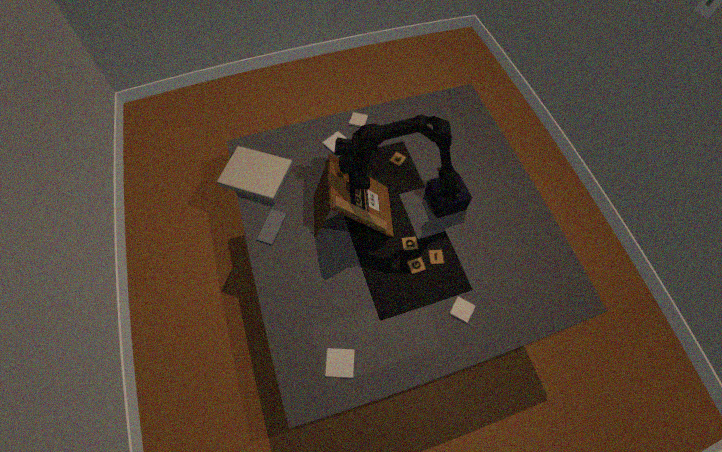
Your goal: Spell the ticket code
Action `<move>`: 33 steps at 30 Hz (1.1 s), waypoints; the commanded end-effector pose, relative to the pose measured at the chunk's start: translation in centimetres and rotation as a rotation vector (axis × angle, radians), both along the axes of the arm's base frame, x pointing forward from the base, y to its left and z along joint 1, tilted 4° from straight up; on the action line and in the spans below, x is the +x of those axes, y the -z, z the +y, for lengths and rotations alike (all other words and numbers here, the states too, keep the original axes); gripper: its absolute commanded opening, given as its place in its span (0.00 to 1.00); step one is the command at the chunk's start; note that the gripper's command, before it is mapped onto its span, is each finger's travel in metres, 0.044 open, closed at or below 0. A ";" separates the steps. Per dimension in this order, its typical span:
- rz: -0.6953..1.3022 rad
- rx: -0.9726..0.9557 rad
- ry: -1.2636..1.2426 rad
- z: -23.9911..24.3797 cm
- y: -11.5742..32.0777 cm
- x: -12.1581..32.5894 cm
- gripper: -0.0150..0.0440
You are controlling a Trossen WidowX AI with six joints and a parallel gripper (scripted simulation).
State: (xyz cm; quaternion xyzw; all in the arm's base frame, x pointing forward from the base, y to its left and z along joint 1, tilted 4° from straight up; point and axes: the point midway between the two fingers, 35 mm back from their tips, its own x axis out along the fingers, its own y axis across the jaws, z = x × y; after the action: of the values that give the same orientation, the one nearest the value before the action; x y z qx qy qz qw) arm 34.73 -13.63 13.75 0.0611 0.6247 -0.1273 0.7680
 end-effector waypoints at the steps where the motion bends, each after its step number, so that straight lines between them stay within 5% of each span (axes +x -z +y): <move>1: -0.001 -0.001 0.006 0.1 0.1 0.0 0.25; 33: -0.001 0.000 0.006 0.8 0.0 0.1 0.25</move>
State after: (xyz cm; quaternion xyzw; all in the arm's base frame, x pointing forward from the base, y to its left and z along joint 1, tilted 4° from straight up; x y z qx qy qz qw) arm 34.94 -12.95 13.61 0.0610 0.6257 -0.1316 0.7664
